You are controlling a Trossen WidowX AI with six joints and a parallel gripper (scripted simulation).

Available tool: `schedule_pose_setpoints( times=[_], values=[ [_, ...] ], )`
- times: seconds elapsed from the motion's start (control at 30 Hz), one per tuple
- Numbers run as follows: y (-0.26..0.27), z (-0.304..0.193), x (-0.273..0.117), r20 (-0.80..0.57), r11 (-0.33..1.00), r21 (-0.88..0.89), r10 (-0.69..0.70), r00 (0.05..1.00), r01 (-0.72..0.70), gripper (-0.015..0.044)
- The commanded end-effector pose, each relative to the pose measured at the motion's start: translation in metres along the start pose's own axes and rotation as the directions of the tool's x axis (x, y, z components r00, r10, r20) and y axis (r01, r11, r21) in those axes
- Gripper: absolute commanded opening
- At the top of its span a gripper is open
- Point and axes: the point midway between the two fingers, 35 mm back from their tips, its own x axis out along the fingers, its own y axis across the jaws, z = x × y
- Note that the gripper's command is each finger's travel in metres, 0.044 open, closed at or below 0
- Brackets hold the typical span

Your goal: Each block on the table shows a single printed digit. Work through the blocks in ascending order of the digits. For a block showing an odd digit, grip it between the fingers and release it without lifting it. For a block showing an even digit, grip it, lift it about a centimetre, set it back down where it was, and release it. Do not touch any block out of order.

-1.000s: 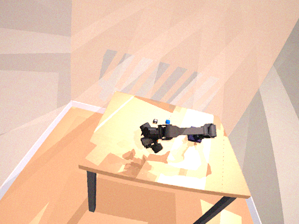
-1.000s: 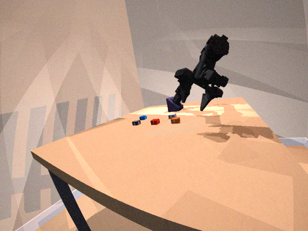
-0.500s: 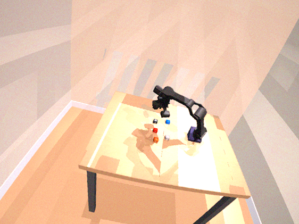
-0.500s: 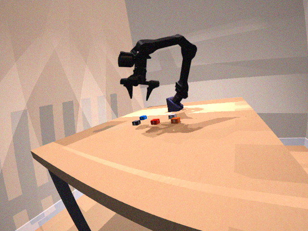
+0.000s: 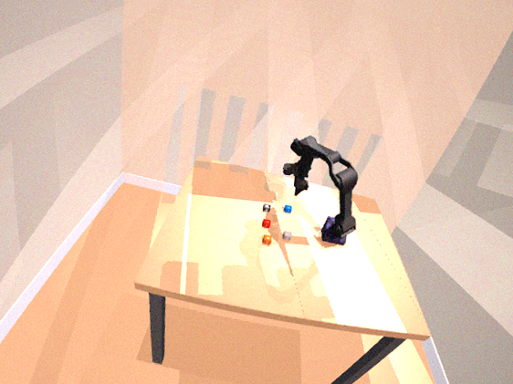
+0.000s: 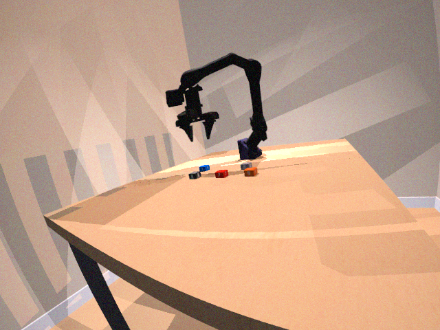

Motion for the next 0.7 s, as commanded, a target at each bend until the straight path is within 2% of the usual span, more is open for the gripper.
schedule_pose_setpoints(
  times=[0.0,0.4,0.67],
  values=[
    [0.001,0.000,0.001,0.000,1.000,-0.004,0.007,1.000,-0.007,0.0400],
    [0.003,0.001,0.001,0.000,1.000,-0.004,0.007,1.000,-0.007,0.0400],
    [0.124,0.014,-0.005,0.000,1.000,0.000,0.006,1.000,-0.006,0.0400]
  ],
)
